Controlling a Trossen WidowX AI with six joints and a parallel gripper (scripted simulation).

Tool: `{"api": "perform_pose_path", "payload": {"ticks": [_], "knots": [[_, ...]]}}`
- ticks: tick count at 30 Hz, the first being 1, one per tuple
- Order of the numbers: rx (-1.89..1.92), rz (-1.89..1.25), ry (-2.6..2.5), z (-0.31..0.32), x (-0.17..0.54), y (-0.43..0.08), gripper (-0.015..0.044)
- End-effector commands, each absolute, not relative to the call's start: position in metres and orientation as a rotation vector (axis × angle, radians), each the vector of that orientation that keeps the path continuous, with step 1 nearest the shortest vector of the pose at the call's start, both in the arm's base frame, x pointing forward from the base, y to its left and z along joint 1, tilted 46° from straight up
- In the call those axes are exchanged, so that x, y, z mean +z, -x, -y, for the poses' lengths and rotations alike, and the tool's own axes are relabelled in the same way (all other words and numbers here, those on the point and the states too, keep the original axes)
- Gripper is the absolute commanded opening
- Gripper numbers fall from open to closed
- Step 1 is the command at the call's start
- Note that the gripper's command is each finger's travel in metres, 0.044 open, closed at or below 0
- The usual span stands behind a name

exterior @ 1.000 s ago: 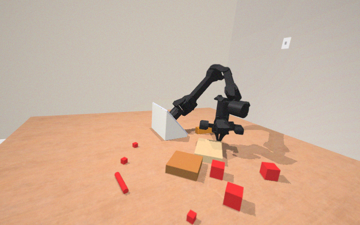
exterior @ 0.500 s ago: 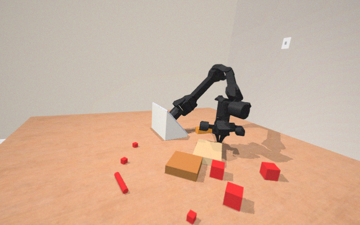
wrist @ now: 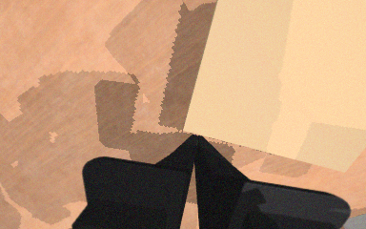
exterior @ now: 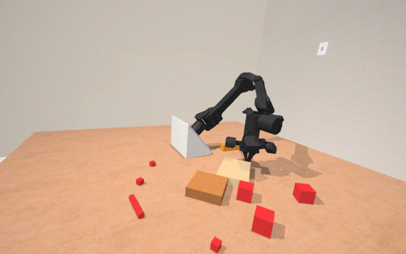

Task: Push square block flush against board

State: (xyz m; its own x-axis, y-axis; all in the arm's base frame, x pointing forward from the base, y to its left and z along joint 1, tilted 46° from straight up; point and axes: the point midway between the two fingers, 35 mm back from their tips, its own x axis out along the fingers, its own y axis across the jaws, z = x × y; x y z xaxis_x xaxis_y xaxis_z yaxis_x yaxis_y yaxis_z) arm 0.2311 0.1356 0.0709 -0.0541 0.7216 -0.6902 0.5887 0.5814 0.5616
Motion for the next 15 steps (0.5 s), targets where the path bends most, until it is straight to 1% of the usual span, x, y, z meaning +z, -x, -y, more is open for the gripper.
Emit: {"api": "perform_pose_path", "payload": {"ticks": [1, 15], "knots": [[0.150, -1.742, -1.083, -0.139, 0.072, -0.225, 0.0000], [0.152, -1.743, -1.085, -0.148, 0.083, -0.207, 0.0000]]}}
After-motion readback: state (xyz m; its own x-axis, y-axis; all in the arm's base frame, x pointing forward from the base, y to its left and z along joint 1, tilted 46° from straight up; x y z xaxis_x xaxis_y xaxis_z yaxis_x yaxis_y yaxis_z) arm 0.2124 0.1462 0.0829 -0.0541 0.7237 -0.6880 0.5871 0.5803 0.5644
